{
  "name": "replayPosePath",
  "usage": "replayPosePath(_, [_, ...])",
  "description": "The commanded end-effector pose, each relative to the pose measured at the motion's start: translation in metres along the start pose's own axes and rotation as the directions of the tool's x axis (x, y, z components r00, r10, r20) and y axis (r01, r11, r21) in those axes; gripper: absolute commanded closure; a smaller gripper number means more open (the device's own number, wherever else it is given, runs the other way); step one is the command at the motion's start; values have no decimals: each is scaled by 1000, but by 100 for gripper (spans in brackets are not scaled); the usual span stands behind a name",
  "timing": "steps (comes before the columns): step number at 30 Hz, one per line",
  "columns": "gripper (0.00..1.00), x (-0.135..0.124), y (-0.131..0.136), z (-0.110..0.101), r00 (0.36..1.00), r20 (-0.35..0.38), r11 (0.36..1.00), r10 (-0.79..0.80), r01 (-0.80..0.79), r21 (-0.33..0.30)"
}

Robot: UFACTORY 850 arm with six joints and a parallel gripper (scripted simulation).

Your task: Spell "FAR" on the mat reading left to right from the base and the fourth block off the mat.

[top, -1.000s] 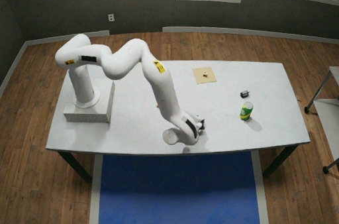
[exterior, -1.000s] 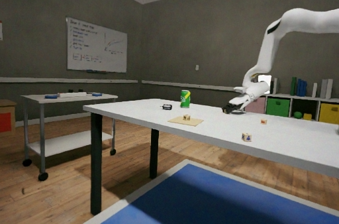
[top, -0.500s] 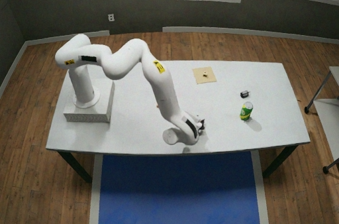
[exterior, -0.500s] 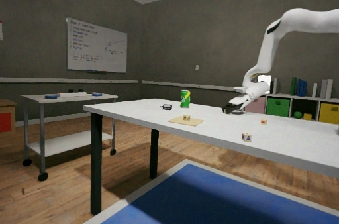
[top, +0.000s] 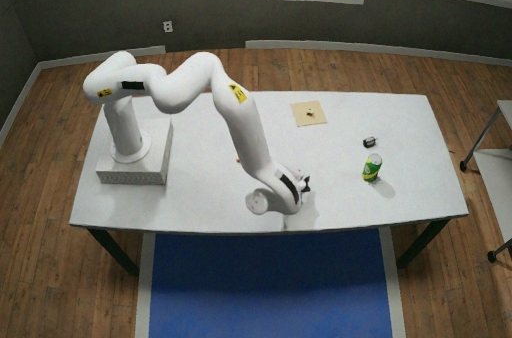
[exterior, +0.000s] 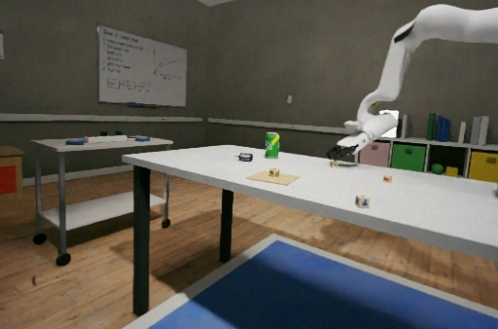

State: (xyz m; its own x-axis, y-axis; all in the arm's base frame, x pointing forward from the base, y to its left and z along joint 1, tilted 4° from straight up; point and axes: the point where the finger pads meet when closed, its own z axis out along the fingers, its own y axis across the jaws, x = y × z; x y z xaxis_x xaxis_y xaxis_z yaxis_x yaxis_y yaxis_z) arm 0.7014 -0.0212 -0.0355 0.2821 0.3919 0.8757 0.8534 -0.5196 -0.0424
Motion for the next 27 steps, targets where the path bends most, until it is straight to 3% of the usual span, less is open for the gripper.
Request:
replayPosePath(1, [57, 14, 1, -8, 1000, 0, 1000, -1, 1, -1])
replayPosePath(14, [57, 21, -4, -10, 1000, 17, 1000, 8, -8, 23])
replayPosePath(17, [57, 21, -16, -6, 997, 68, 996, 28, -34, 80])
replayPosePath(19, [57, 21, -16, -6, 997, 68, 996, 28, -34, 80])
replayPosePath(22, [57, 21, -31, -2, 988, 148, 987, 48, -70, 146])
replayPosePath(27, [57, 20, -42, 0, 971, 232, 976, 57, -103, 193])
